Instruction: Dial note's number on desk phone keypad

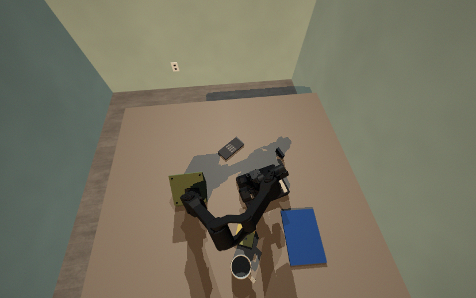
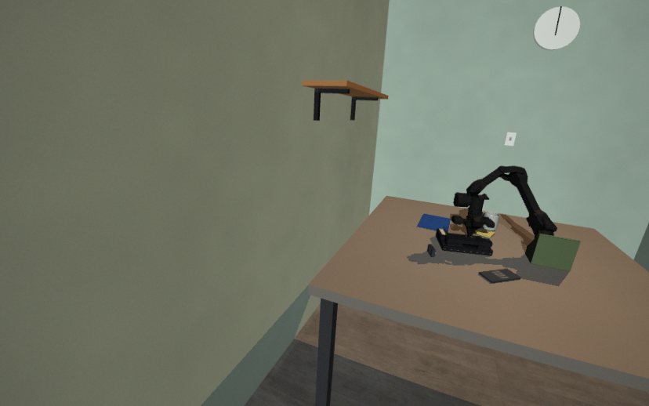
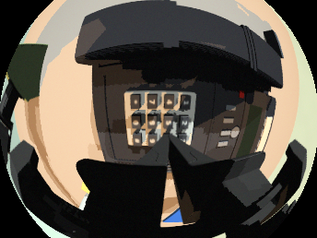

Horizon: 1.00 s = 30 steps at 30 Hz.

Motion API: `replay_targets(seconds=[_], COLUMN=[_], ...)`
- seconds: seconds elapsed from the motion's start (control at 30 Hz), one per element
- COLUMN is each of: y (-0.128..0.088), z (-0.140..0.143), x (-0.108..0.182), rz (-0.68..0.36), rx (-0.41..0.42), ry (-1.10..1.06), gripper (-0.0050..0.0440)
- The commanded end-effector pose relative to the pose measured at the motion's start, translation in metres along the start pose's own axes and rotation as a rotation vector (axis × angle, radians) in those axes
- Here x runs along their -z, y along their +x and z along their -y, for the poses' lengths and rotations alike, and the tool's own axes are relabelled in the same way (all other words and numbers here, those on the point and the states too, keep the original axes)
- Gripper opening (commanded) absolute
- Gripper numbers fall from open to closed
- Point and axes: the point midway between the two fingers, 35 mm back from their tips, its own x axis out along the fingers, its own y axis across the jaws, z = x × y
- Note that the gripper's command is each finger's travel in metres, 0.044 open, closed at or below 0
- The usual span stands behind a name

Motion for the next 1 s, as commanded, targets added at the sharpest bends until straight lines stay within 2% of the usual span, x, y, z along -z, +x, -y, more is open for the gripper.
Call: replay_targets(seconds=[0.0, 0.13, 0.43, 0.5, 0.57, 0.7, 0.97], y=[0.001, -0.019, -0.030, -0.052, -0.087, -0.111, -0.113], z=[0.000, 0.000, 0.000, 0.001, 0.005, -0.005, -0.007], x=[0.000, 0.000, -0.001, -0.006, -0.015, -0.017, -0.017], rz=[-0.003, -0.002, -0.003, -0.001, 0.011, 0.000, -0.003], rx=[-0.001, -0.001, -0.001, 0.000, 0.027, 0.003, -0.001], ry=[-0.003, -0.003, -0.005, -0.007, 0.018, 0.000, -0.003], gripper=[-0.0050, -0.0050, -0.0050, -0.0050, -0.0050, -0.0050, -0.0050])
